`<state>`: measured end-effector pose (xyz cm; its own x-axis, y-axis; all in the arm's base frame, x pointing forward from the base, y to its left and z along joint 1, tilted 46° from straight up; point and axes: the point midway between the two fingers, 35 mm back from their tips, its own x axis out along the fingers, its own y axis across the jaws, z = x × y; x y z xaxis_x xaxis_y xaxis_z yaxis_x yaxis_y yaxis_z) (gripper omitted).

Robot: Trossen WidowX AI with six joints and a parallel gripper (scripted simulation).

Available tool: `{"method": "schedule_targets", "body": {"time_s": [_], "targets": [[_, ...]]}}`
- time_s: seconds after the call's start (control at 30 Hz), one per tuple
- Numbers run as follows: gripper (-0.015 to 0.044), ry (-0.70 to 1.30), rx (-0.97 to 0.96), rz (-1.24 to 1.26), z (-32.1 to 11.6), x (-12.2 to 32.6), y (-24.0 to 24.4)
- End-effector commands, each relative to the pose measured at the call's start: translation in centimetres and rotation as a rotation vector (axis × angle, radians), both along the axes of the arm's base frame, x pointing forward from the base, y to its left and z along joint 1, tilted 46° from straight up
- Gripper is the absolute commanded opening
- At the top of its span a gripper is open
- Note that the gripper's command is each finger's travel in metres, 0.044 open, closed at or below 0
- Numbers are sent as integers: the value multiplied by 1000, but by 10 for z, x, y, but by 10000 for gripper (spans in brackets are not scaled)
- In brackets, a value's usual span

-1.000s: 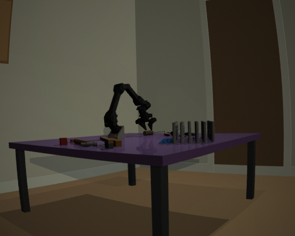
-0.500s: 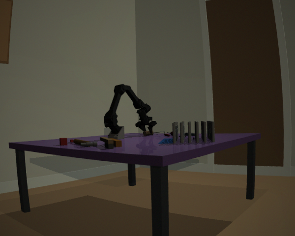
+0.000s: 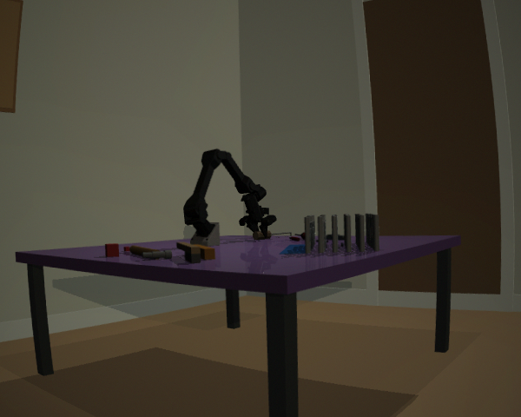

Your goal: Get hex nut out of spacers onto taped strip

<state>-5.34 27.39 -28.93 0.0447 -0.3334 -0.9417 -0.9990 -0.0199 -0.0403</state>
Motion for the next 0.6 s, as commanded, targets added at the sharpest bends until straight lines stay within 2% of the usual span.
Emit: {"method": "schedule_targets", "body": {"time_s": [0.0, 0.03, 0.57], "targets": [[23, 1, -1, -3, 7, -1, 11], [0, 1, 0, -3, 10, -2, 16], [0, 0, 1, -1, 77, -7, 88]]}}
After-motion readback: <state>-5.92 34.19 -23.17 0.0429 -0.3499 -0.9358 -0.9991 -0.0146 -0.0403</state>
